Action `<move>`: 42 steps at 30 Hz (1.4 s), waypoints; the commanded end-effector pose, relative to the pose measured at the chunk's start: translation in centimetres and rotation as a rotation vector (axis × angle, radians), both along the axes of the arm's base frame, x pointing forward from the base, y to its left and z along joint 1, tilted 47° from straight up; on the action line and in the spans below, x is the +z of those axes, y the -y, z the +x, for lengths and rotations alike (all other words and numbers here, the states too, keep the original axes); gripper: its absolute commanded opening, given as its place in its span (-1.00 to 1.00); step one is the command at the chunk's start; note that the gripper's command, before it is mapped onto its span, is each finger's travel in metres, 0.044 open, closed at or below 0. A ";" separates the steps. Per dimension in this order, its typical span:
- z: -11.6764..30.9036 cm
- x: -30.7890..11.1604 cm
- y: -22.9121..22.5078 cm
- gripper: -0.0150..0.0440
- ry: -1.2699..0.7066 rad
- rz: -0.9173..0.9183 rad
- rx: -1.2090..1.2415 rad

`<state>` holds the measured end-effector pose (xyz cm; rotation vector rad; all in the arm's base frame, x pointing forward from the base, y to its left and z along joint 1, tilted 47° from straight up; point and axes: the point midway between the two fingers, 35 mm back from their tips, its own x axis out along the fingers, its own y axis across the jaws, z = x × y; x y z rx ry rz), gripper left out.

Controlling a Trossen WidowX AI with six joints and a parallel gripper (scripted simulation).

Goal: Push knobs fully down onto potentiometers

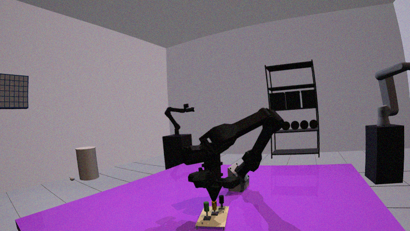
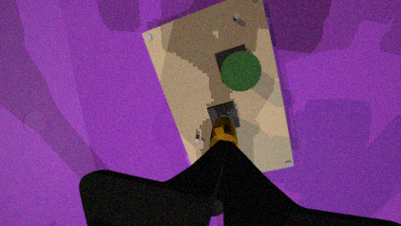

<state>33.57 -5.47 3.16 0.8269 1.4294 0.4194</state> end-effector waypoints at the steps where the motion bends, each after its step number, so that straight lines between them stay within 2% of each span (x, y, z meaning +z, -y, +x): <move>1: 0.4 -0.6 -0.9 -0.49 0.004 0.006 0.019; 42: 0.4 -1.0 -1.4 -0.49 0.004 0.006 0.019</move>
